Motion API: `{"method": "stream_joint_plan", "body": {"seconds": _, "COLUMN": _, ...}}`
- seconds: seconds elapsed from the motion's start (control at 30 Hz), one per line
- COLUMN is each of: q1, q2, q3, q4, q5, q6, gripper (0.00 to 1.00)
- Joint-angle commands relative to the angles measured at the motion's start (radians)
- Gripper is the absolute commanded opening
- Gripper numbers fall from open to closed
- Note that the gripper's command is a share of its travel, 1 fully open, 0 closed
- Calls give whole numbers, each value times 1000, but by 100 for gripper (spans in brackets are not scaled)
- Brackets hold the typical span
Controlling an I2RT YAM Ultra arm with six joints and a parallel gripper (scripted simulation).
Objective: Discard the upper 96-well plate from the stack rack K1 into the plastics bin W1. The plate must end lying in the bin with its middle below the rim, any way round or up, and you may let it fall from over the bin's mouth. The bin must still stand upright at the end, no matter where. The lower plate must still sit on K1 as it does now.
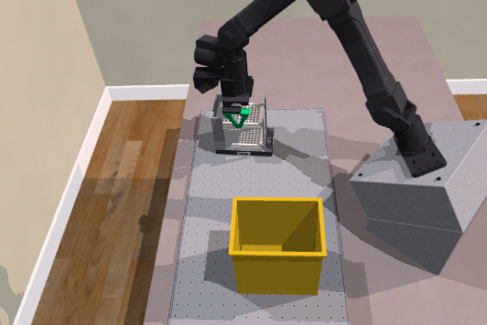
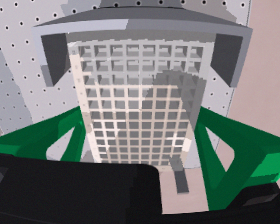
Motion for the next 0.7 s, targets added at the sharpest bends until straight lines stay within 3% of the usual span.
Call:
{"method": "stream_joint_plan", "body": {"seconds": 0.0, "q1": 7, "q2": -39, "q3": 19, "q4": -38, "q5": 0, "q6": 2, "gripper": 0}}
{"method": "stream_joint_plan", "body": {"seconds": 0.67, "q1": 26, "q2": -86, "q3": 75, "q4": -143, "q5": 10, "q6": 18, "gripper": 0}}
